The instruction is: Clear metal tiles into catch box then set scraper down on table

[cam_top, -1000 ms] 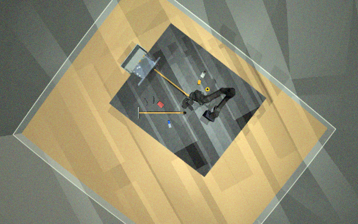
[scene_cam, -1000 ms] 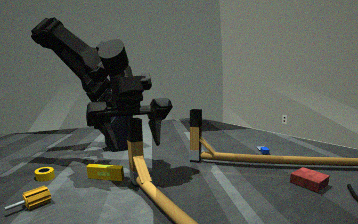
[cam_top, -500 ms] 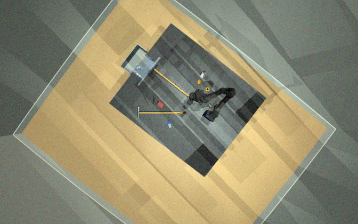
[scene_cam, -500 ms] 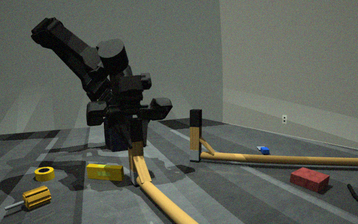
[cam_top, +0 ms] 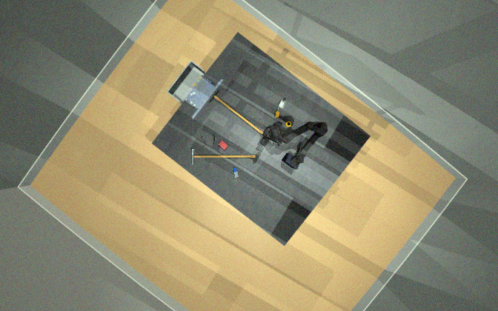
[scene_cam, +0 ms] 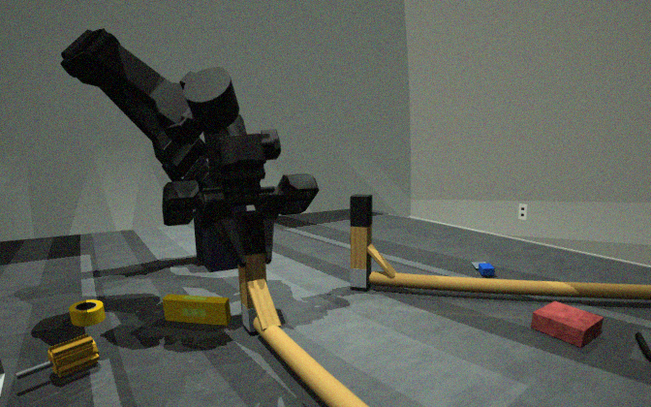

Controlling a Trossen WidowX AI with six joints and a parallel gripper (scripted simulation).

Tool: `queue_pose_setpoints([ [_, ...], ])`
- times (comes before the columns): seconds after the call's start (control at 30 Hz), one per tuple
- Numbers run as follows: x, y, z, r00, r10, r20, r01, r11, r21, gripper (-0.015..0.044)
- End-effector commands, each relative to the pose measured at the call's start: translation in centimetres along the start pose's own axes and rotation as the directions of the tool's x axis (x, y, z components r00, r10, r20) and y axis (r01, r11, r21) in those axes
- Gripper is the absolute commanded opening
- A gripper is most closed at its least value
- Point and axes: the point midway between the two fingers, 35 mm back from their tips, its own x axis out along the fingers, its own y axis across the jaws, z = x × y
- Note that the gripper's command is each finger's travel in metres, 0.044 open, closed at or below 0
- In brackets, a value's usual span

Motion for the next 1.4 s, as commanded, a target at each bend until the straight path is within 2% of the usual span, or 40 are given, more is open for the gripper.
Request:
queue_pose_setpoints([
  [0.0, -0.1, 0.4, 0.1, 1.000, 0.002, 0.002, -0.002, 1.000, 0.001, 0.0000],
  [1.37, -0.5, 5.9, -0.1, 1.000, 0.012, -0.006, -0.012, 1.000, 0.005, 0.0000],
])
